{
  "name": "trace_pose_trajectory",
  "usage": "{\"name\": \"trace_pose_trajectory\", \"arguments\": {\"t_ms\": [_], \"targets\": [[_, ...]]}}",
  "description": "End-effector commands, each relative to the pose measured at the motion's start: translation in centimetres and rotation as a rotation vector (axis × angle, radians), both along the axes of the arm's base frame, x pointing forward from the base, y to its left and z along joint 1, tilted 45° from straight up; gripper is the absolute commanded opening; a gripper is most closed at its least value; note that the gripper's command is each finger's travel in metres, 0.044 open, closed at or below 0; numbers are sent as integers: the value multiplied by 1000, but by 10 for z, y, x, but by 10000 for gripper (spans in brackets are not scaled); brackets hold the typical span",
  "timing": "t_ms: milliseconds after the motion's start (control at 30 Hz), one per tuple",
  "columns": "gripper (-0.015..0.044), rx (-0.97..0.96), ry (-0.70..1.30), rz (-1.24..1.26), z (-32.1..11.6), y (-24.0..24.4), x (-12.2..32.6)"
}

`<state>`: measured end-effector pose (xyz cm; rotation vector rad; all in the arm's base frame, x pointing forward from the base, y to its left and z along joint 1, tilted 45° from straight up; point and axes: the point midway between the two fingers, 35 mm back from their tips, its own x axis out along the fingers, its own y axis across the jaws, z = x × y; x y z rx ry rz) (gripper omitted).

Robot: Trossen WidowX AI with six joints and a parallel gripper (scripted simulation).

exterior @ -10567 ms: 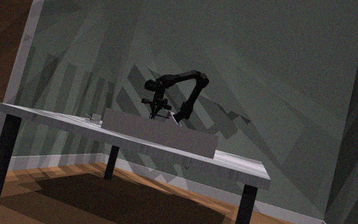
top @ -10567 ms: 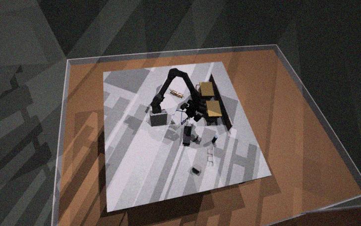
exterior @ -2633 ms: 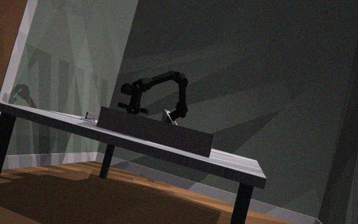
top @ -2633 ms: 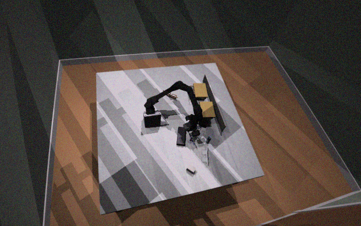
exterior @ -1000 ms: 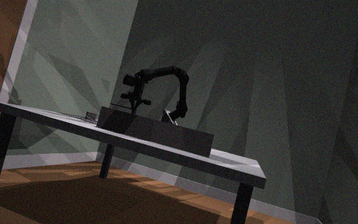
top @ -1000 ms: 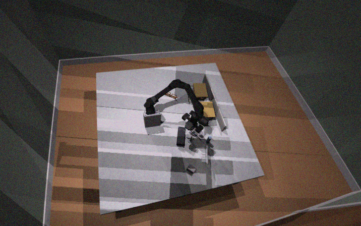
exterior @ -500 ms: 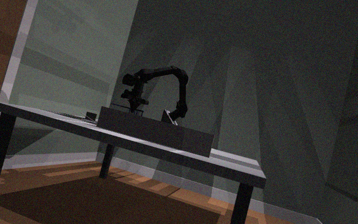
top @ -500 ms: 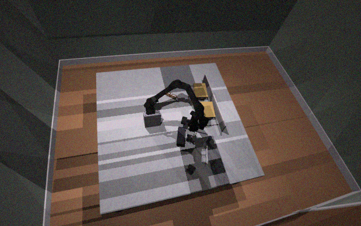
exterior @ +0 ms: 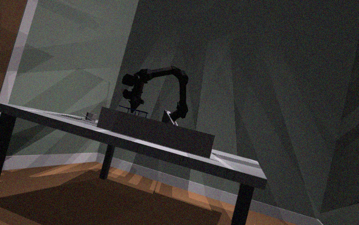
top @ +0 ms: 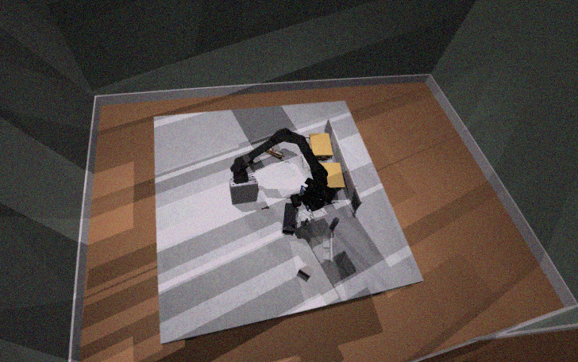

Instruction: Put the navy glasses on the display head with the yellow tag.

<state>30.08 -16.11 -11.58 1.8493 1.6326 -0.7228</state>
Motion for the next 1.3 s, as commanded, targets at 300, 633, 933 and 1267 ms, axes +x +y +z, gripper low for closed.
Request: {"name": "trace_pose_trajectory", "arguments": {"t_ms": [300,633,933,1267], "targets": [[0,-61,-320,330,-1,-5,4],[0,-100,-559,581,-2,-7,6],[0,-135,-774,806,-3,-8,8],[0,-174,-1014,1057,-4,-10,9]]}}
